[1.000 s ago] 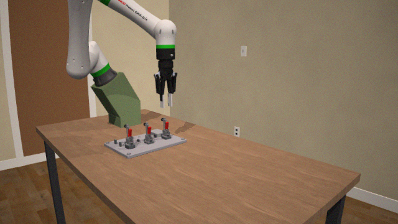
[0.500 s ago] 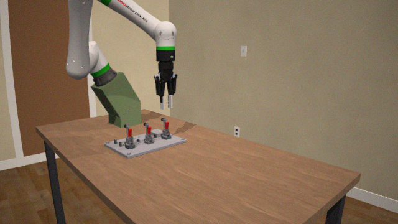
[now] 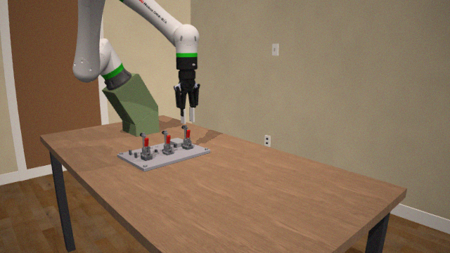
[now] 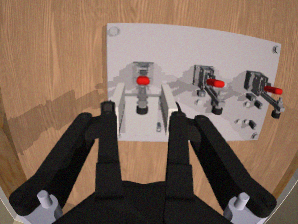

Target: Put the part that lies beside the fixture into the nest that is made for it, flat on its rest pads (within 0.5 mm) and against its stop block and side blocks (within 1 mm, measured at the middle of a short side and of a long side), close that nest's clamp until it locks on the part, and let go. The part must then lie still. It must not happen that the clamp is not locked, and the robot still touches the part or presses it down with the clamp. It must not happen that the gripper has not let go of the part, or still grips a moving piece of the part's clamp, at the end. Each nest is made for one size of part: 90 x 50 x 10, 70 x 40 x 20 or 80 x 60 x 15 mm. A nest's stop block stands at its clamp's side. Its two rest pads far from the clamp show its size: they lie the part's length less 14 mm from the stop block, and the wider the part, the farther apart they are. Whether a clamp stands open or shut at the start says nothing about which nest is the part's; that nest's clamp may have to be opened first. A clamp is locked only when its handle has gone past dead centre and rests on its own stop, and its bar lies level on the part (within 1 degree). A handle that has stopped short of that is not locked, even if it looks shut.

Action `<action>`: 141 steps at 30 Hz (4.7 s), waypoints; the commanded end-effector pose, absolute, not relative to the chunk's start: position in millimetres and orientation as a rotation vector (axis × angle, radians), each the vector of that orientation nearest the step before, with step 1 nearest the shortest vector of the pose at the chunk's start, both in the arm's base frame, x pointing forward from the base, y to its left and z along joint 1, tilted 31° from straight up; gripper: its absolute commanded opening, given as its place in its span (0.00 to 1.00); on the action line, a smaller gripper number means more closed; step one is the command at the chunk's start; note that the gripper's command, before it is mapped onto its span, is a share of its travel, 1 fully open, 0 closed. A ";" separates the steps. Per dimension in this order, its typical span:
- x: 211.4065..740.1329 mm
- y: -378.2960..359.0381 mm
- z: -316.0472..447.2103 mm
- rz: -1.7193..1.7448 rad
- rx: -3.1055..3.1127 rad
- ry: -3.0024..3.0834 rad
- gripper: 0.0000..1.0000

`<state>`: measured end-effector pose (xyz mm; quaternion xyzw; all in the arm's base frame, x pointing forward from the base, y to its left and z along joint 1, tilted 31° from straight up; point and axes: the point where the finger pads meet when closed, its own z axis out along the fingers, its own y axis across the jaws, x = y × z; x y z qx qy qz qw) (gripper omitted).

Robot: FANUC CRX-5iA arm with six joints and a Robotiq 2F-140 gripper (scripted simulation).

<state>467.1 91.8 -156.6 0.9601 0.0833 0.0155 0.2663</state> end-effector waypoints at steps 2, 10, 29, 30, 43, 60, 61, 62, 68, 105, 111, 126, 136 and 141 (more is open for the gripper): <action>468.5 85.4 -167.7 0.043 2.592 0.225 0.28; 469.5 78.4 -179.5 0.043 2.592 0.225 0.28; 470.1 74.8 -185.7 0.043 2.592 0.225 0.28; 470.1 74.8 -185.7 0.043 2.592 0.225 0.28; 470.1 74.8 -185.7 0.043 2.592 0.225 0.28; 471.6 65.2 -201.9 0.043 2.592 0.225 0.28; 471.8 63.8 -204.4 0.043 2.592 0.225 0.28; 472.0 62.4 -206.7 0.043 2.592 0.225 0.28; 472.8 57.0 -215.9 0.043 2.592 0.225 0.28; 472.9 56.4 -217.0 0.043 2.592 0.225 0.00; 472.9 56.4 -217.0 0.043 2.592 0.225 0.00; 473.0 56.4 -217.0 0.043 2.592 0.225 0.00; 474.2 56.7 -216.9 0.043 2.592 0.225 0.00; 475.1 56.8 -216.9 0.043 2.592 0.225 0.00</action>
